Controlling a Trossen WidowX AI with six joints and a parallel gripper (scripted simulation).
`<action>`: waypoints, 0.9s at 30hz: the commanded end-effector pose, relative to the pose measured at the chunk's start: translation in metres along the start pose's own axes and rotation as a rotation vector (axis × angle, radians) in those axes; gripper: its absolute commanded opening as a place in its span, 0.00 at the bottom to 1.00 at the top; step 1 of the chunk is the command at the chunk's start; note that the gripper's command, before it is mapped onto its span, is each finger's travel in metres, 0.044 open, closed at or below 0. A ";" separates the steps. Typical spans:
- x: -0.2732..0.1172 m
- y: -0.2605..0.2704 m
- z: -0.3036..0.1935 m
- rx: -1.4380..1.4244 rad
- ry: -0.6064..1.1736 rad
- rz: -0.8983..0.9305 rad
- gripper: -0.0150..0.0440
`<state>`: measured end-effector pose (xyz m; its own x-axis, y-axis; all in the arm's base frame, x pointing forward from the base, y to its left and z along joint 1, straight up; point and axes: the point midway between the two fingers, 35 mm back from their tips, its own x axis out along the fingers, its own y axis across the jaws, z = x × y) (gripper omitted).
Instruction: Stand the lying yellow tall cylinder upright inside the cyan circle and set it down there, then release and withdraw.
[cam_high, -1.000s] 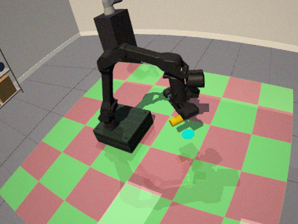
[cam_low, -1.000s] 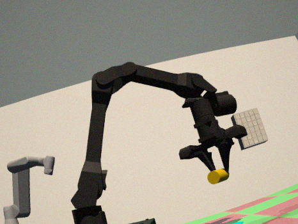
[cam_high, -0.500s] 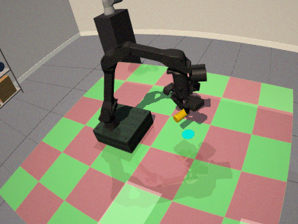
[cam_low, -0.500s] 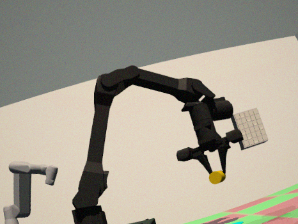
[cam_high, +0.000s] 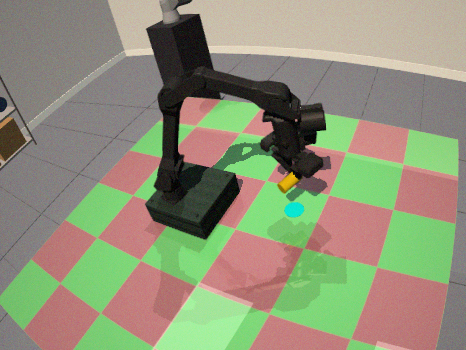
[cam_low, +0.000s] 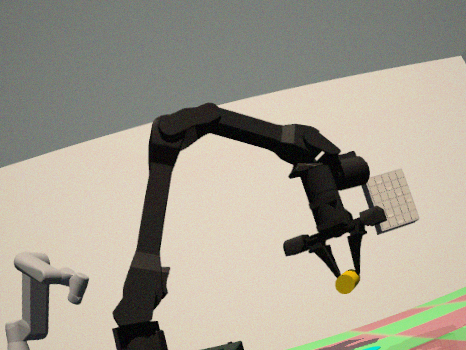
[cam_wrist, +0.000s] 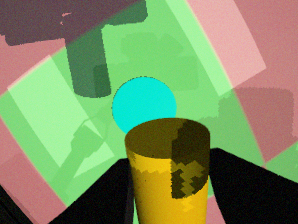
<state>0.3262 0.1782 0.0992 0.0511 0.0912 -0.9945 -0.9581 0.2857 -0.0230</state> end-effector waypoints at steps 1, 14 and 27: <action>0.006 -0.001 0.001 0.019 -0.029 0.009 0.43; 0.016 -0.009 0.007 0.064 -0.123 0.009 0.43; 0.025 -0.017 0.013 0.103 -0.217 0.010 0.43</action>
<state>0.3463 0.1874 0.0780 0.1087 0.2710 -0.9564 -0.9297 0.3683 -0.0013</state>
